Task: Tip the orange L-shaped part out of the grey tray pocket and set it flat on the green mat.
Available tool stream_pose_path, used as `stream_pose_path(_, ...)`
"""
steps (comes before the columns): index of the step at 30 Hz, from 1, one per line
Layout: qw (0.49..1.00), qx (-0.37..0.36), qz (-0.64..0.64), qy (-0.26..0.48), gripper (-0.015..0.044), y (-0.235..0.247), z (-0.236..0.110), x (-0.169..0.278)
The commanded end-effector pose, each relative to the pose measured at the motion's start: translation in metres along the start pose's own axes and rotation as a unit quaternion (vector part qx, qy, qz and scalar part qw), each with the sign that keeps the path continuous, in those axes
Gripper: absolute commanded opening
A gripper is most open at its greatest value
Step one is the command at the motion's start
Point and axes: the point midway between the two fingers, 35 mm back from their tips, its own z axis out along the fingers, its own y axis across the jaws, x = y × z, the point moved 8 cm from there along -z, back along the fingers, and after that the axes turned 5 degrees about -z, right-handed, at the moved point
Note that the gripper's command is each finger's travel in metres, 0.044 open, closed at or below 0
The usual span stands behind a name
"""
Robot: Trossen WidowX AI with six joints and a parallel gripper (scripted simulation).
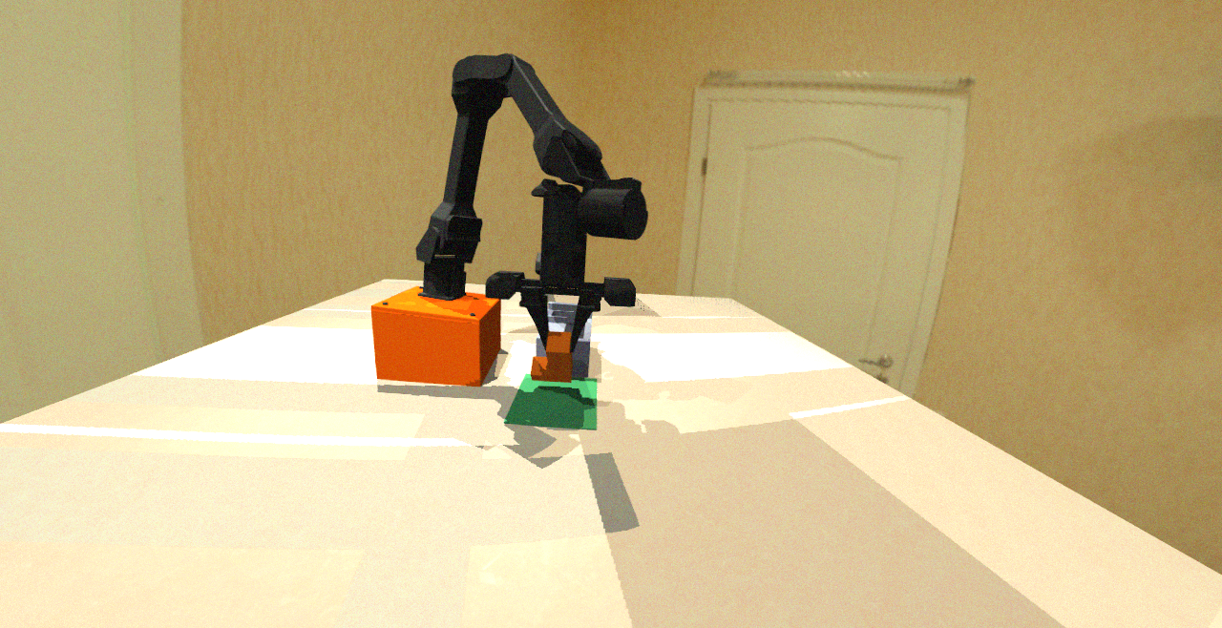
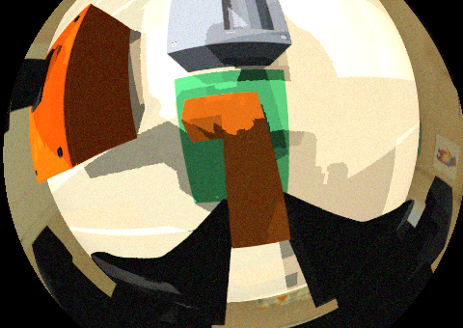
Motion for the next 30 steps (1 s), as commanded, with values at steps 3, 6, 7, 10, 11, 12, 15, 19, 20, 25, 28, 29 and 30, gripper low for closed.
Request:
stream_pose_path(3,1.0,-0.005,0.002,-0.006,0.0,0.002,0.012,-0.0018)
stream_pose_path(6,1.0,-0.005,0.002,-0.006,0.0,0.002,0.0122,-0.0018)
stream_pose_path(7,1.0,-0.005,0.002,-0.006,0.0,0.002,0.0122,-0.0018)
stream_pose_path(10,1.0,-0.005,0.002,-0.006,0.0,0.002,0.0126,-0.0018)
stream_pose_path(11,1.0,-0.005,0.002,-0.006,0.0,0.002,0.0126,-0.0018)
stream_pose_path(12,1.0,-0.005,0.002,-0.006,0.0,0.002,0.0126,-0.0018)
stream_pose_path(15,1.0,-0.005,0.002,-0.006,0.0,0.002,0.0127,-0.0018)
stream_pose_path(19,1.0,-0.005,0.002,-0.006,0.0,0.002,0.0128,-0.0018)
stream_pose_path(20,1.0,-0.005,0.002,-0.006,0.0,0.002,0.0128,-0.0018)
stream_pose_path(25,1.0,-0.005,0.002,-0.006,0.0,0.002,0.0129,-0.0018)
stream_pose_path(28,1.0,-0.005,0.002,-0.006,0.0,0.002,0.0129,-0.0018)
stream_pose_path(29,1.0,-0.005,0.002,-0.006,0.0,0.002,0.0129,-0.0018)
stream_pose_path(30,1.0,-0.005,0.002,-0.006,0.0,0.002,0.0129,-0.0018)
